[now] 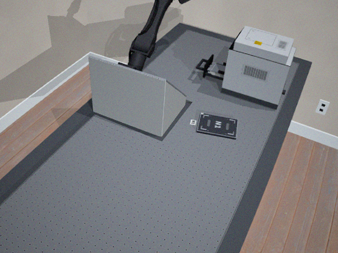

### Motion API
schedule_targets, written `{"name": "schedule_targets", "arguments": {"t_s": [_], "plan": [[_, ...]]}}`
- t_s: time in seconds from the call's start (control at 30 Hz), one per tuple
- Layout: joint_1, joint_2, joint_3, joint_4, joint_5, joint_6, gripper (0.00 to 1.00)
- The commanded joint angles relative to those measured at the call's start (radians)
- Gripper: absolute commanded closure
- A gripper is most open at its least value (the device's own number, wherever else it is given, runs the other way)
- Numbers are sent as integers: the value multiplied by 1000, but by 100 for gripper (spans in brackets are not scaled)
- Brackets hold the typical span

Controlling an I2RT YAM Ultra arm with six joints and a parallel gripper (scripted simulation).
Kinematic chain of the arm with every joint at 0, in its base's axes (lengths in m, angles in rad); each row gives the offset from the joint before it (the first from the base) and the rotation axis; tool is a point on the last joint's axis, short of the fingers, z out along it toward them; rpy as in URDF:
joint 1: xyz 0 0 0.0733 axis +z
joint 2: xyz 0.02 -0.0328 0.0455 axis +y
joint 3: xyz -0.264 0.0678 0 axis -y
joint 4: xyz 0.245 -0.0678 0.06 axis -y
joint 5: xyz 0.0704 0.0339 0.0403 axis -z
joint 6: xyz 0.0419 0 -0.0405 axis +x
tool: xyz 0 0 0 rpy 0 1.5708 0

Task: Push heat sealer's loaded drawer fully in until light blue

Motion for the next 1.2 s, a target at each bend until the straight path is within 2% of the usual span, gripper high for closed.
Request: {"name": "schedule_targets", "arguments": {"t_s": [0.0,0.03,0.07,0.1,0.13,0.2,0.23,0.37,0.4,0.47,0.53,0.57,0.7,0.8,0.93,0.97,1.07,1.1,1.13,1.17], "plan": [[-23,-12,-36,-23,-9,-34,55],[-23,-12,-37,-22,-9,-34,55],[-23,-10,-26,-64,16,-55,55],[-13,-5,21,-98,29,-74,55],[-2,5,31,-136,41,-93,55],[-31,-11,14,-124,38,-94,55],[-36,-15,-34,-117,33,-94,55],[-46,-19,-60,-92,7,-92,55],[-37,-3,-13,-129,36,-112,55],[-25,8,12,-207,60,-147,55],[-52,-18,0,-206,60,-152,55],[-57,-23,-49,-200,55,-153,55],[-71,-16,-93,-147,26,-153,55],[-50,11,-13,-279,79,-206,55],[-77,-12,-27,-277,79,-211,55],[-82,-21,-76,-273,75,-213,55],[-95,-27,-120,-213,46,-214,55],[-96,9,-106,-281,73,-231,55],[-92,11,-51,-316,86,-247,55],[-77,15,-36,-354,99,-264,55]]}}
